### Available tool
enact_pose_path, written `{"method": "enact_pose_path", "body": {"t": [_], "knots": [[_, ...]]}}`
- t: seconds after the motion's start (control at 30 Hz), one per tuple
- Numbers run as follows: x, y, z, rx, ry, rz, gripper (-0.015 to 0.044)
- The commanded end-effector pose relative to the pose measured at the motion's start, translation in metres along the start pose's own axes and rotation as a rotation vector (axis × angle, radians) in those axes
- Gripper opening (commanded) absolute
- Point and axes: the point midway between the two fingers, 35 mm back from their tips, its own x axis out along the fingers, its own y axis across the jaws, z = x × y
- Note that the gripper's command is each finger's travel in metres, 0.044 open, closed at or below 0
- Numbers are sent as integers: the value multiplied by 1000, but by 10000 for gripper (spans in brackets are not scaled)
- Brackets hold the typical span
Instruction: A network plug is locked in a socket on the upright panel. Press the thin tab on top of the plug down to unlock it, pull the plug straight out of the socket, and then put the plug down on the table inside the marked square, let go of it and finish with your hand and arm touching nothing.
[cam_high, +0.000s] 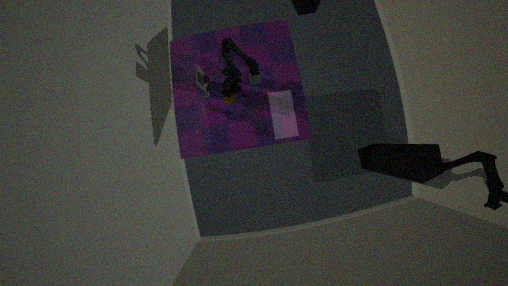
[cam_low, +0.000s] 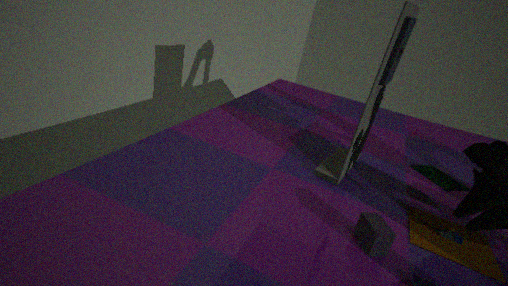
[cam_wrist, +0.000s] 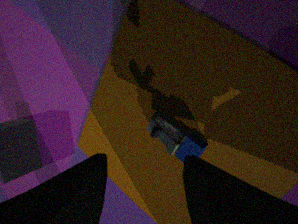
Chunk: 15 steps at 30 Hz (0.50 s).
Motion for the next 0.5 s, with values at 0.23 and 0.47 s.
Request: {"method": "enact_pose_path", "body": {"t": [0.23,0.47], "knots": [[-12,2,0,6,-3,1,156],[-18,8,-1,7,-1,0,156]]}}
